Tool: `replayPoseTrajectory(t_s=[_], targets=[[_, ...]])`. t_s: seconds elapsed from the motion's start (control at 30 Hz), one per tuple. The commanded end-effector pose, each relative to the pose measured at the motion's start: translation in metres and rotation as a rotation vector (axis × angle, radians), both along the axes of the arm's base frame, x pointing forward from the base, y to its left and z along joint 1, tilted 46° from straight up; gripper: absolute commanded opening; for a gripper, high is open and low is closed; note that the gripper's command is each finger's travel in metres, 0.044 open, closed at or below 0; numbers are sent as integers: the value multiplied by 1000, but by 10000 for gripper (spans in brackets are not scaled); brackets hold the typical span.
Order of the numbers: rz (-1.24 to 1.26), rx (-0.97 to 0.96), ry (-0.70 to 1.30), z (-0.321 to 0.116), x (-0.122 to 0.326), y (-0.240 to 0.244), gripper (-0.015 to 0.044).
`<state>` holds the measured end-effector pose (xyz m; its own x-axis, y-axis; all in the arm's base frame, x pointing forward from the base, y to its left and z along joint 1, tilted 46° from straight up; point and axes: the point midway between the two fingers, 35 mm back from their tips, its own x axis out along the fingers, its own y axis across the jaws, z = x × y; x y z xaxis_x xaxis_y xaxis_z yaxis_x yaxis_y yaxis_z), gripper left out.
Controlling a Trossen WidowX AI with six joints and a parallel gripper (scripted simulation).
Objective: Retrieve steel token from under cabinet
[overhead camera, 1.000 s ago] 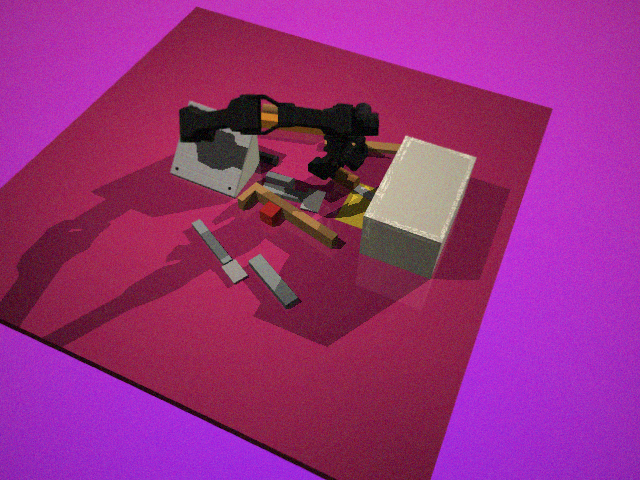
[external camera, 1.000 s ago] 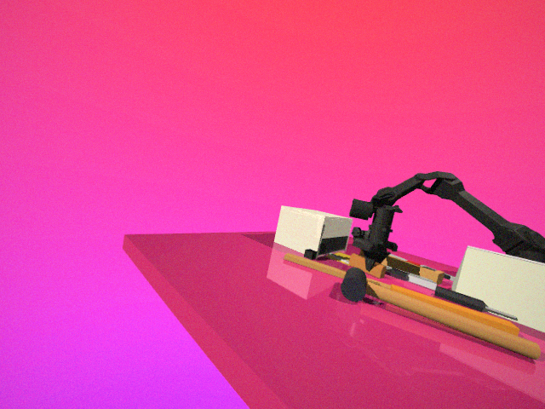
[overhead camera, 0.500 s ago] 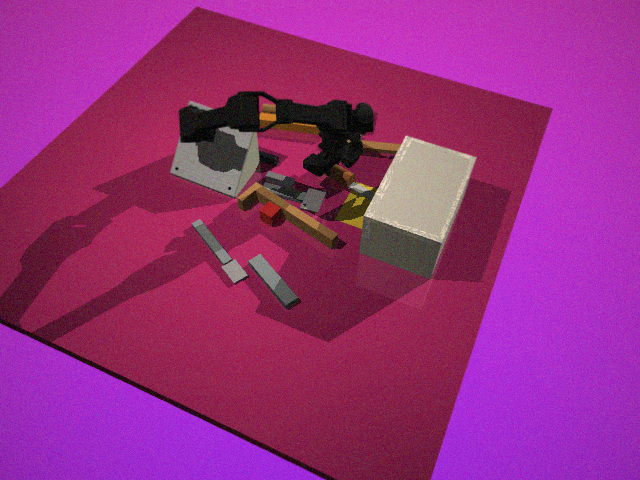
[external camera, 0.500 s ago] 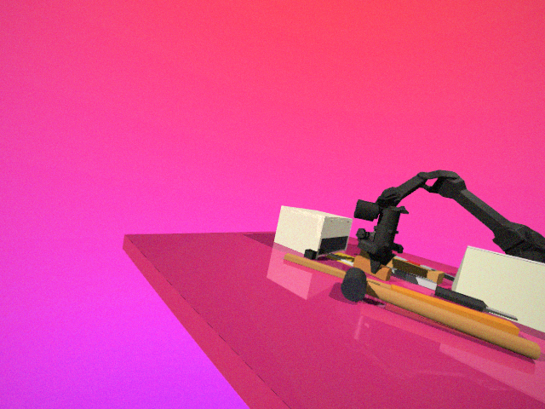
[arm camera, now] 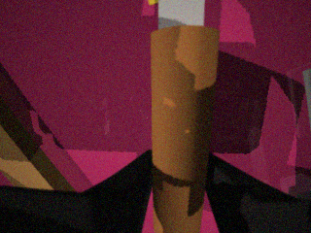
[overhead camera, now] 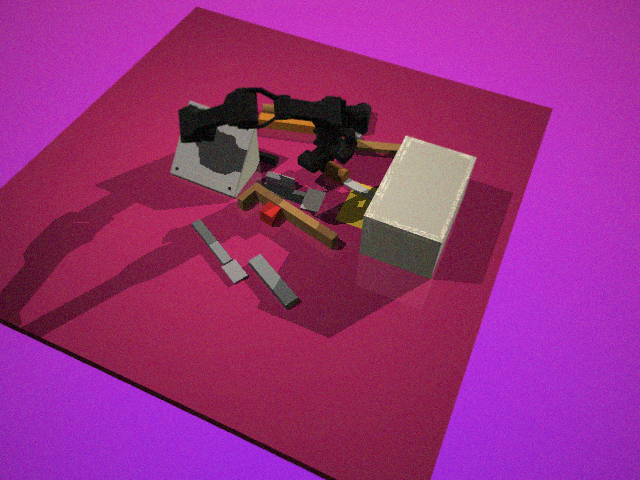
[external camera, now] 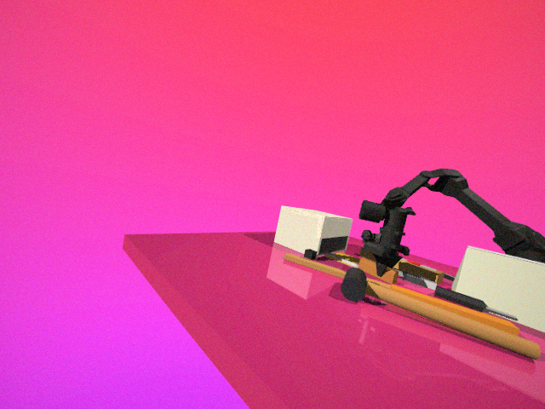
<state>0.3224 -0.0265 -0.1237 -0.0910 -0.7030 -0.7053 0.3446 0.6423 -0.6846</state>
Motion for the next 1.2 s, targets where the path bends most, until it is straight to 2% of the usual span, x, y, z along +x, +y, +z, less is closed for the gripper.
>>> replayPoseTrajectory(t_s=[0.0,1.17], targets=[[-2,-1,4,-2,-9,2,0],[-2,1,6,-15,-58,22,0]])
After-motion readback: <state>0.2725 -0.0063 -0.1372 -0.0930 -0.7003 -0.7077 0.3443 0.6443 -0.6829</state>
